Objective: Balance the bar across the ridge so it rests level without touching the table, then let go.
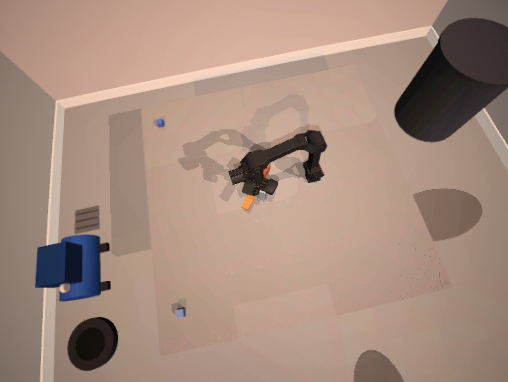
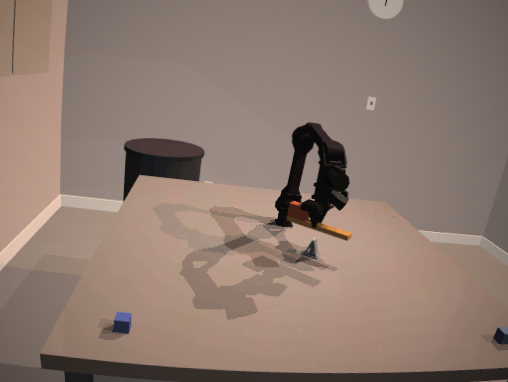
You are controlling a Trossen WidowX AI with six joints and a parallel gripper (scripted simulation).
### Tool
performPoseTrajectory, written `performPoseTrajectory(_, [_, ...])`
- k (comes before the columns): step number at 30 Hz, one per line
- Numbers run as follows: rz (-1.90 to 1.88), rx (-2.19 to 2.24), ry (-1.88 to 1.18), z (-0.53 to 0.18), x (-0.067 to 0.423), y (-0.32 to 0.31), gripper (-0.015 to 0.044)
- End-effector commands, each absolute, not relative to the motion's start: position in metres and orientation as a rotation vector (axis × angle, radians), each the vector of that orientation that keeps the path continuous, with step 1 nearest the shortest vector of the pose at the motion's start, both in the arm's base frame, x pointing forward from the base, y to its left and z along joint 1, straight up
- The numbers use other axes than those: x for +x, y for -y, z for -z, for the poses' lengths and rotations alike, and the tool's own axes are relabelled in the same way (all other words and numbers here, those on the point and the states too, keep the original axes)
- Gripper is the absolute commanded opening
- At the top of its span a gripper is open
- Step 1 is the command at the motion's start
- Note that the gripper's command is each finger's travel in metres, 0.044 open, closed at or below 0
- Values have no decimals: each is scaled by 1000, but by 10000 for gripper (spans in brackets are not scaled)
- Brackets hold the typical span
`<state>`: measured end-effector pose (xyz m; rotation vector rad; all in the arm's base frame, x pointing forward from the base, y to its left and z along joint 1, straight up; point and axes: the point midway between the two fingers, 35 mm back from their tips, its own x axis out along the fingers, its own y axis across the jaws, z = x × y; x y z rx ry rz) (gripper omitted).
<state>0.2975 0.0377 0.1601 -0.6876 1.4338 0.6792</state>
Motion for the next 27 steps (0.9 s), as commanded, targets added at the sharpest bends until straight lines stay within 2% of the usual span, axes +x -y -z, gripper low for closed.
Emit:
performPoseTrajectory(1, [-738,-752,-1410,-162,295,-52,0])
performPoseTrajectory(8, [-806,-819,-1384,-162,288,-71,0])
performPoseTrajectory(27, [-807,-820,-1384,-135,288,-73,0])
